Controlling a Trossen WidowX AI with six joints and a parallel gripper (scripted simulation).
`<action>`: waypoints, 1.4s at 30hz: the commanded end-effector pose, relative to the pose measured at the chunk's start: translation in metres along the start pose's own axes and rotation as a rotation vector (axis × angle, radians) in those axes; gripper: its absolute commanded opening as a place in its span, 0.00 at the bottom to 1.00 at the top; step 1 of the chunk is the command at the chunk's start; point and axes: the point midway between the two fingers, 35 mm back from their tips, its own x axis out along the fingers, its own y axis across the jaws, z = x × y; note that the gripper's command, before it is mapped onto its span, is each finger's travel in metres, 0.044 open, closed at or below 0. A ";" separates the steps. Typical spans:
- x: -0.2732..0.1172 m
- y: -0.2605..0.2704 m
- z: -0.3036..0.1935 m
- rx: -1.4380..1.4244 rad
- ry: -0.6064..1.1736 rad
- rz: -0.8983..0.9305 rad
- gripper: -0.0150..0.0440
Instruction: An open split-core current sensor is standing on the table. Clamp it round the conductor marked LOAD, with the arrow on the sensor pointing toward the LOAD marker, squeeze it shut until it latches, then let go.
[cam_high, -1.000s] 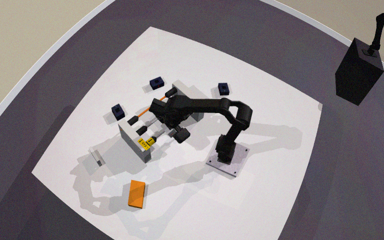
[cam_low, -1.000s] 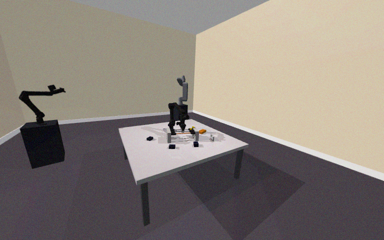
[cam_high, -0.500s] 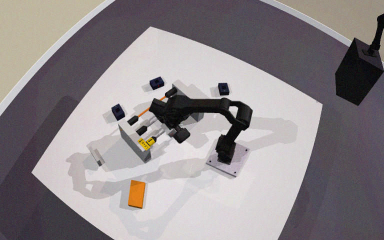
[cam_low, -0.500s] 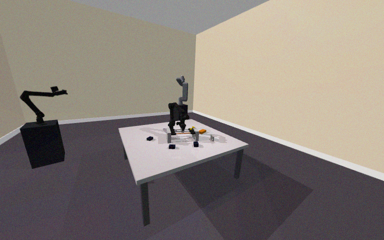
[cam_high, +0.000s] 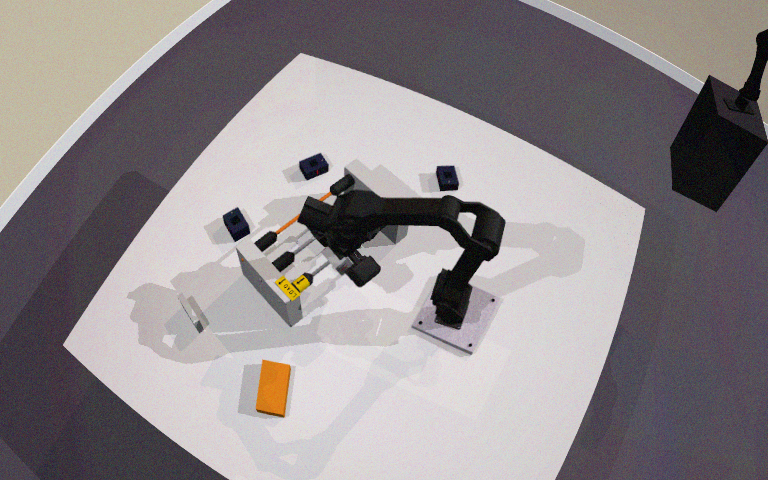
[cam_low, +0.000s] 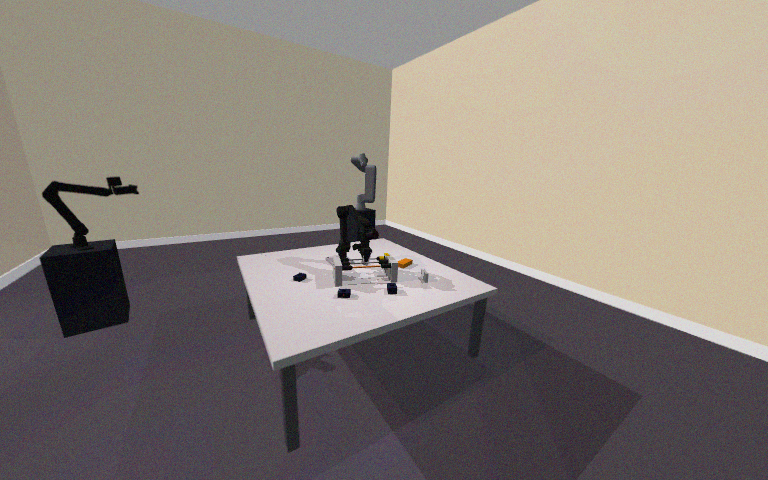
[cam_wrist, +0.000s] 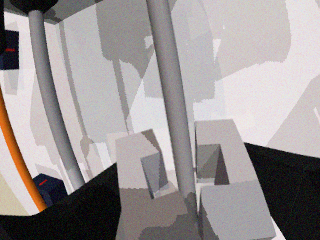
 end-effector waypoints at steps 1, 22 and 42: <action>-0.004 0.003 -0.009 -0.005 0.037 0.015 0.25; 0.000 0.000 0.000 0.000 0.000 0.000 0.25; 0.000 0.000 0.000 0.000 0.000 0.000 0.25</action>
